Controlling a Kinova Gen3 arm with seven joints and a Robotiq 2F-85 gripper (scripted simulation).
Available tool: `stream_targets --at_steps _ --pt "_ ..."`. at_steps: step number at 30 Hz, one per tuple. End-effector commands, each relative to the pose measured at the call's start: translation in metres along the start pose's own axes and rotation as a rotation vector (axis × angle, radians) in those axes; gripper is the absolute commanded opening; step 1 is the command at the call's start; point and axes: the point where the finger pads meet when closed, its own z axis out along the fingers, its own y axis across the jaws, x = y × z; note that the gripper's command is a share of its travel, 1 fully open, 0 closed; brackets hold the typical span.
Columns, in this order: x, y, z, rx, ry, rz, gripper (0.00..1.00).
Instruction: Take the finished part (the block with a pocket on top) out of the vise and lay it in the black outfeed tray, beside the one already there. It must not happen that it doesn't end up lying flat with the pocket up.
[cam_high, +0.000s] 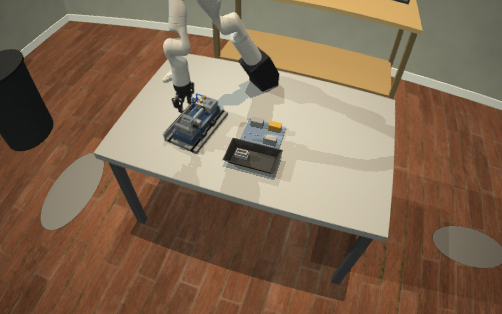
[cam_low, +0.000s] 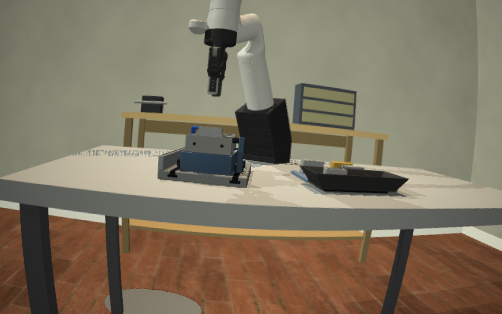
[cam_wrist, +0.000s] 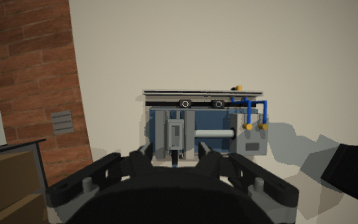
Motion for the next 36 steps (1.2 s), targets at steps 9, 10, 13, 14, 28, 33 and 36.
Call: stream_targets --at_steps 9,10,13,14,28,33,36 --pt "0.000 0.000 0.000 0.001 0.000 0.000 0.67" --pt "0.000 0.000 0.000 0.001 0.000 0.000 0.67" --pt "0.000 0.000 0.000 0.001 0.000 0.000 0.67" --pt "0.000 0.000 0.000 0.001 0.000 0.000 0.67" --pt "0.000 0.000 0.010 0.001 0.000 0.000 0.67" --pt "0.000 0.000 0.014 0.001 0.000 0.000 0.67" --pt "0.000 -0.001 0.019 0.001 0.000 0.000 0.67"
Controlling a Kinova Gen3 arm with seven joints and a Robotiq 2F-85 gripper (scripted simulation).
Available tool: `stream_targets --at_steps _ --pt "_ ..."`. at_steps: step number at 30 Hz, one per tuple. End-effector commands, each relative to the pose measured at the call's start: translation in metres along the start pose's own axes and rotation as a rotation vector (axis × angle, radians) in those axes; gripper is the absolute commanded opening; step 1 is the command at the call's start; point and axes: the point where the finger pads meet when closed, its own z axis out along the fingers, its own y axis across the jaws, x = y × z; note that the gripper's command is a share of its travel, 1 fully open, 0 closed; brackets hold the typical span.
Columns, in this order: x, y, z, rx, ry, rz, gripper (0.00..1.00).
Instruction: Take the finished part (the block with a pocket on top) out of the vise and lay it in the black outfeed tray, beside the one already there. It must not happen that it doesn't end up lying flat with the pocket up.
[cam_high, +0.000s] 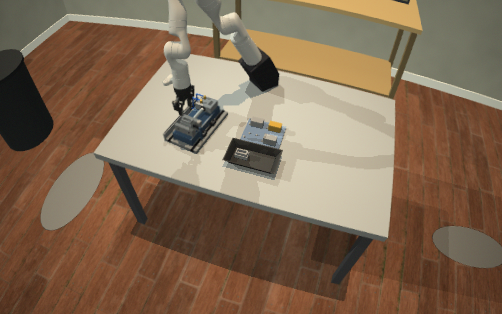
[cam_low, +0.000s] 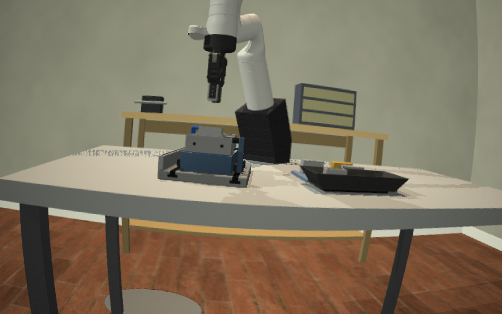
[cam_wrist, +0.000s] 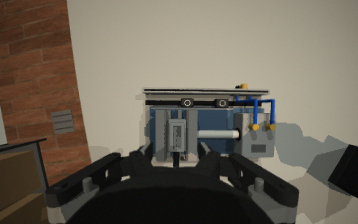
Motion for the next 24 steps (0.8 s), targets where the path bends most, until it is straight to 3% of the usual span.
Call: stream_targets --at_steps 1,24 --pt "0.001 0.002 0.006 -0.007 0.004 0.000 0.67" --pt "0.002 0.002 0.042 -0.007 0.004 0.000 0.67"
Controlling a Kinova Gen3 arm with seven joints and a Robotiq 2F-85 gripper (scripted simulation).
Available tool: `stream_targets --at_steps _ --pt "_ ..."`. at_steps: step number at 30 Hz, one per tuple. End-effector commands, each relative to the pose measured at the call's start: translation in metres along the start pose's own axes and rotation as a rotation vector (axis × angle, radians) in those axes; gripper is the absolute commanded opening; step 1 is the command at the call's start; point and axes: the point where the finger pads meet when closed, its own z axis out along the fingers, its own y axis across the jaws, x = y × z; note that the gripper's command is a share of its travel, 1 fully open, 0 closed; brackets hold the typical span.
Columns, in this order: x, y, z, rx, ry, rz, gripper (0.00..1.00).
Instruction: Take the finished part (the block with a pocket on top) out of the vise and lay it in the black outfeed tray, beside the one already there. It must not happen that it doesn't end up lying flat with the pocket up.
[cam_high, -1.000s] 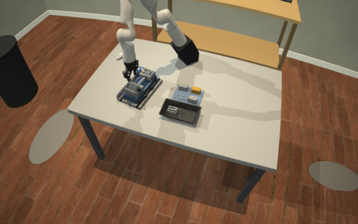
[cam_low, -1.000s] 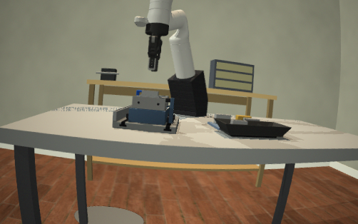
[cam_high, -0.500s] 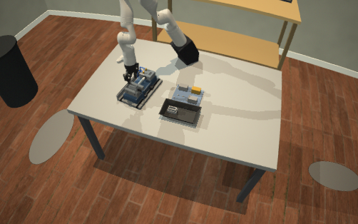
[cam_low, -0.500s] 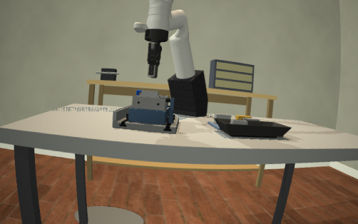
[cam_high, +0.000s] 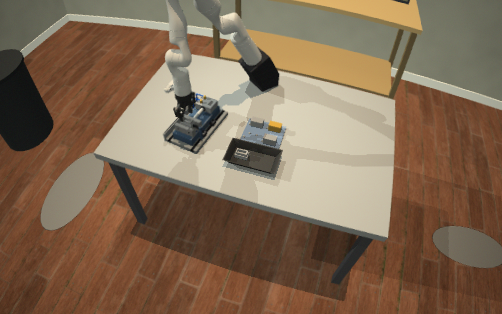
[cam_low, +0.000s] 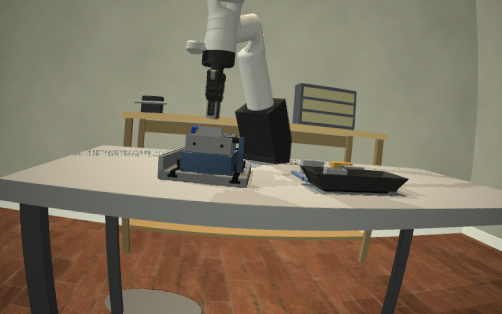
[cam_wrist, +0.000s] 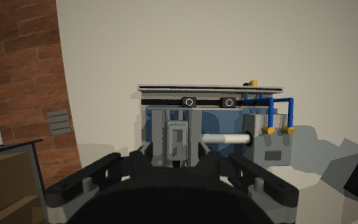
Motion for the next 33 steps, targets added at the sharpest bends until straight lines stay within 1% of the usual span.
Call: stream_targets --at_steps 1,12,33 --pt "0.0021 0.0024 0.0052 -0.008 0.005 0.002 0.67" --pt "0.0022 0.0024 0.0097 -0.008 0.005 0.002 0.67" --pt "0.0022 0.0024 0.0099 -0.008 0.005 0.002 0.67"
